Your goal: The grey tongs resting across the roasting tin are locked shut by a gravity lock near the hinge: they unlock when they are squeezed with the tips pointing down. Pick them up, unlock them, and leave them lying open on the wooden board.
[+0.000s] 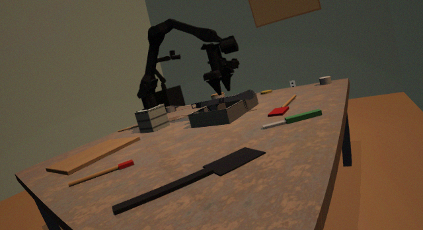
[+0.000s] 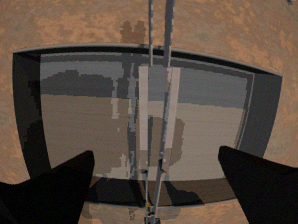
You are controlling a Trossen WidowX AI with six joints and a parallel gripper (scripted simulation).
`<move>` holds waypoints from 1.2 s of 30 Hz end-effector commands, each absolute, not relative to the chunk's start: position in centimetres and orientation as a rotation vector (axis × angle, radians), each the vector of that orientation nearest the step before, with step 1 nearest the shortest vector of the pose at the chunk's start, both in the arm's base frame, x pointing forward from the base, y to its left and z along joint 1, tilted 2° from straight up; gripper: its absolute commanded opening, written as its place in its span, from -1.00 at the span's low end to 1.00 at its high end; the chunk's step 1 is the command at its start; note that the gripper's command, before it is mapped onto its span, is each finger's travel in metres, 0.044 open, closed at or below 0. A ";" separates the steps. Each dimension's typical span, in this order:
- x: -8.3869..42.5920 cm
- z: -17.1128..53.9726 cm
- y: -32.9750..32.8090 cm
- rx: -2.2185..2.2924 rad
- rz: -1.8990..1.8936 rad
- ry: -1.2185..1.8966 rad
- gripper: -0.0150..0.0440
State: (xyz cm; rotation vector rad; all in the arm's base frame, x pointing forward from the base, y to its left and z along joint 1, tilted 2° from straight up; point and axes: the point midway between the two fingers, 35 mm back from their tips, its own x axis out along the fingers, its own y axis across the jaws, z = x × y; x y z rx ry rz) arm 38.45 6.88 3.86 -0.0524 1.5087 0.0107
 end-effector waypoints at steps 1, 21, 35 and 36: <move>38.0 3.7 7.4 -0.056 0.005 1.518 1.00; 38.3 1.4 7.3 -0.056 0.005 1.518 1.00; 38.4 -0.9 7.2 -0.056 0.005 1.518 1.00; 38.4 -1.1 7.2 -0.056 0.005 1.518 1.00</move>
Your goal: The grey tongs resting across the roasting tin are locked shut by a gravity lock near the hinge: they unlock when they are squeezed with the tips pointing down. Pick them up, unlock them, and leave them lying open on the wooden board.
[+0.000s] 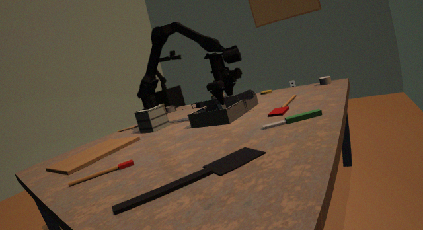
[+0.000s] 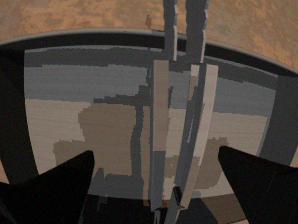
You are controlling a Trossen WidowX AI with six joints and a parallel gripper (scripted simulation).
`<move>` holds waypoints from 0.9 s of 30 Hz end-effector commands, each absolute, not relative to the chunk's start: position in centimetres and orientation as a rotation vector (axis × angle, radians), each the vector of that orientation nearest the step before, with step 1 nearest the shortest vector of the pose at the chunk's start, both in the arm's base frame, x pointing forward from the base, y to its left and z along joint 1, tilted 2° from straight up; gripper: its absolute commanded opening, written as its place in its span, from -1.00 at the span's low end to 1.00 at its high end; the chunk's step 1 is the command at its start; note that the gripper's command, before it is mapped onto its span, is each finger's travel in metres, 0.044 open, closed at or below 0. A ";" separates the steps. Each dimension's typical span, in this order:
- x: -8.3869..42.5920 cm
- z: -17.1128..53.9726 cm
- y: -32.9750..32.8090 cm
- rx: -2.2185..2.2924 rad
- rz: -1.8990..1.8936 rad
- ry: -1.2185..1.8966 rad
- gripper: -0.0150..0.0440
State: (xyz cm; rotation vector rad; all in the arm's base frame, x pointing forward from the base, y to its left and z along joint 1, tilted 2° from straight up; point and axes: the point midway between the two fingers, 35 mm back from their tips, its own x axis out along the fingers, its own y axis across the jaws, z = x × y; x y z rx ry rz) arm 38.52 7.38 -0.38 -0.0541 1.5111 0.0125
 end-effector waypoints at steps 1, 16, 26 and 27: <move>38.4 -1.3 7.2 -0.056 0.005 1.518 1.00; 38.3 -3.3 7.1 -0.056 0.005 1.519 1.00; 38.4 -3.0 7.2 -0.053 0.010 1.515 0.20; 38.4 -3.0 7.2 -0.053 0.010 1.515 0.11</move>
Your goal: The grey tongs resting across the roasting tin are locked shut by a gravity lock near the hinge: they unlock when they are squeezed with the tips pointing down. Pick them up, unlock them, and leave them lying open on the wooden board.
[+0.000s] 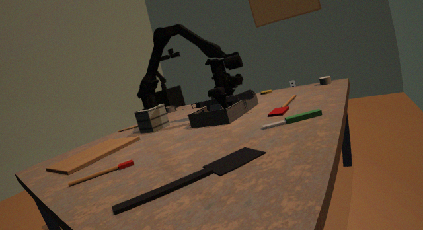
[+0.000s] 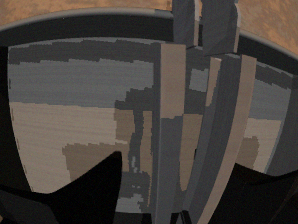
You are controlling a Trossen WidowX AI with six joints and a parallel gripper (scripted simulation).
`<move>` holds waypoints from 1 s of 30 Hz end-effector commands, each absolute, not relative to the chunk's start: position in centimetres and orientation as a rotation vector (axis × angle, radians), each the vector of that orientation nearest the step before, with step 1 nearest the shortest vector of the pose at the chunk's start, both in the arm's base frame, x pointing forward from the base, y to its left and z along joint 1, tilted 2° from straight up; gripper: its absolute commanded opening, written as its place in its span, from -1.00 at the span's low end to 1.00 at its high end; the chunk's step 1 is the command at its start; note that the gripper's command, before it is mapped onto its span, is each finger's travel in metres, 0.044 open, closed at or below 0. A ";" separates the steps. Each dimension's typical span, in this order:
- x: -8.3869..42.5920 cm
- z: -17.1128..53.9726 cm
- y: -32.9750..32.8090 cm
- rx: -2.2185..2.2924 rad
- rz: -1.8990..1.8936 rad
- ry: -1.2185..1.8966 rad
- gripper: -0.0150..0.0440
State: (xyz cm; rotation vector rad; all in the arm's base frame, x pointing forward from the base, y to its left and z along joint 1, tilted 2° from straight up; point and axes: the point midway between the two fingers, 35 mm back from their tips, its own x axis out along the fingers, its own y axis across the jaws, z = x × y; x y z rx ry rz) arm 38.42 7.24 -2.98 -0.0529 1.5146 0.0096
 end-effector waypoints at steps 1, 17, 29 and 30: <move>38.4 -3.0 7.2 -0.053 0.010 1.515 0.02; 38.4 -3.0 7.2 -0.053 0.010 1.515 -0.34; 38.7 -0.3 7.4 -0.053 0.009 1.515 -1.00; 38.8 0.9 7.5 -0.053 0.009 1.515 -1.00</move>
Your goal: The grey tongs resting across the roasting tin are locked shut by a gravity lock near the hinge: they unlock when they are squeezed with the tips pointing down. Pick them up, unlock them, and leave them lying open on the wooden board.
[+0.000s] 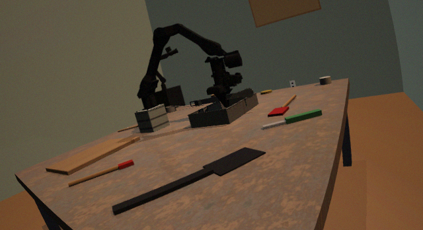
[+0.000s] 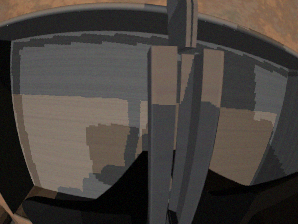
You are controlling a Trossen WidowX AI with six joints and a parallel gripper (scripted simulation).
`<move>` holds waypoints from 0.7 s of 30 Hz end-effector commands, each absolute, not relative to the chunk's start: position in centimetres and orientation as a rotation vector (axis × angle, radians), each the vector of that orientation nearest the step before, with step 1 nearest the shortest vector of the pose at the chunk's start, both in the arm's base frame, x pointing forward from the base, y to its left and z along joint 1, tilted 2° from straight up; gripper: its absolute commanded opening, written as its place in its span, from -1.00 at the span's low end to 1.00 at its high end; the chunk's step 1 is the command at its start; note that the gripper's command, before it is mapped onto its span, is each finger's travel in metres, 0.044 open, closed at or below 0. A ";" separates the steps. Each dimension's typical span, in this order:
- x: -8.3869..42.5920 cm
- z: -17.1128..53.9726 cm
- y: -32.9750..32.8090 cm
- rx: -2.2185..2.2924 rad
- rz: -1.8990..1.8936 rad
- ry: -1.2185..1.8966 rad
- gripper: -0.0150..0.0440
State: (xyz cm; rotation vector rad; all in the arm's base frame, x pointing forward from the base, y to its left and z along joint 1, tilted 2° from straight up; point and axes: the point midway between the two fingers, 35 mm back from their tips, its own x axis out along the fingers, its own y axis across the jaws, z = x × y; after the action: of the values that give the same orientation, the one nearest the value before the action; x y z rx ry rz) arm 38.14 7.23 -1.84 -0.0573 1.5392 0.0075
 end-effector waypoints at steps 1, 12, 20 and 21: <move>38.8 2.3 7.6 -0.054 0.008 1.515 -1.00; 37.8 10.0 7.7 -0.055 0.006 1.518 -1.00; 37.9 9.7 7.6 -0.059 0.017 1.522 -1.00; 37.9 9.7 7.4 -0.063 0.020 1.521 -1.00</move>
State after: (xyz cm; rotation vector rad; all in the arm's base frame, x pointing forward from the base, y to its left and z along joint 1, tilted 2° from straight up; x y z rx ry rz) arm 37.85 7.71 9.78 -0.0568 1.5202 0.0133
